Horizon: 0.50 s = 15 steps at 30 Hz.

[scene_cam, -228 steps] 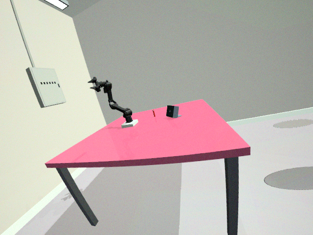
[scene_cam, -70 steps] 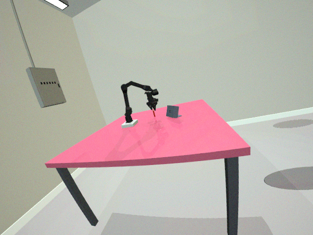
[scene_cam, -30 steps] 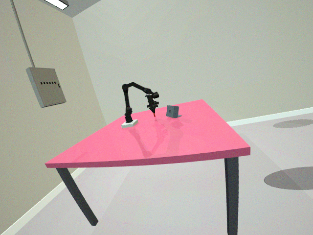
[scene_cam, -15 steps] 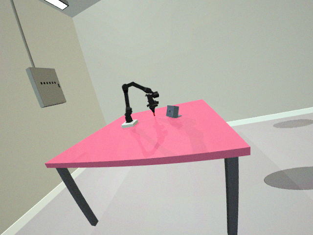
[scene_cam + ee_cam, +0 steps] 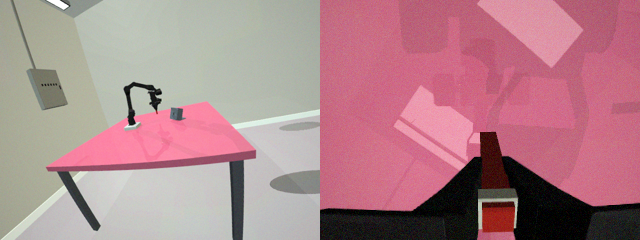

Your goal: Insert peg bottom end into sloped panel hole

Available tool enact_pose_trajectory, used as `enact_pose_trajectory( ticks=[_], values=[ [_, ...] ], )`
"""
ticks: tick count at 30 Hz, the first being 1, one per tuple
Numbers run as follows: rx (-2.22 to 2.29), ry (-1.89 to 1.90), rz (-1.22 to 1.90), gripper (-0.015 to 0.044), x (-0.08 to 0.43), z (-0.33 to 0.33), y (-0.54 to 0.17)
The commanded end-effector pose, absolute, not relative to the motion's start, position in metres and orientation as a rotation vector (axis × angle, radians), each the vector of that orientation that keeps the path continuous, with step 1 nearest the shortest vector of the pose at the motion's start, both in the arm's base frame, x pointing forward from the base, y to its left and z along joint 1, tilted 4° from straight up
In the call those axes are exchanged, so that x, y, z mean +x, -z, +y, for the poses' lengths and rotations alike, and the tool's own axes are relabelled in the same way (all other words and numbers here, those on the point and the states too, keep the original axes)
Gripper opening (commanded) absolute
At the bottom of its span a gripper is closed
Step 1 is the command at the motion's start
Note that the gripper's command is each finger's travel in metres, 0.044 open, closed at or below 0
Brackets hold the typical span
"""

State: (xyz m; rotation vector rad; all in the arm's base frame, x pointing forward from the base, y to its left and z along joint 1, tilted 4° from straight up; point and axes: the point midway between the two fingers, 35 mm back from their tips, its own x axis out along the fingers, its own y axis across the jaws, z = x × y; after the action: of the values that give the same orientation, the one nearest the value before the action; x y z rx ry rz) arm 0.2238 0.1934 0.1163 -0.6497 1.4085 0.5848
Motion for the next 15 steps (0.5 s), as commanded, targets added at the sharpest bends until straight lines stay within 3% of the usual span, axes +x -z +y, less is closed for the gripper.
enact_pose_trajectory(
  ticks=[1, 15],
  values=[
    [-0.641, -0.586, 1.403, 0.0, 0.2224, 0.1935, -0.1328],
    [-0.602, -0.609, 1.402, 0.0, 0.2293, 0.1904, -0.1335]
  ],
)
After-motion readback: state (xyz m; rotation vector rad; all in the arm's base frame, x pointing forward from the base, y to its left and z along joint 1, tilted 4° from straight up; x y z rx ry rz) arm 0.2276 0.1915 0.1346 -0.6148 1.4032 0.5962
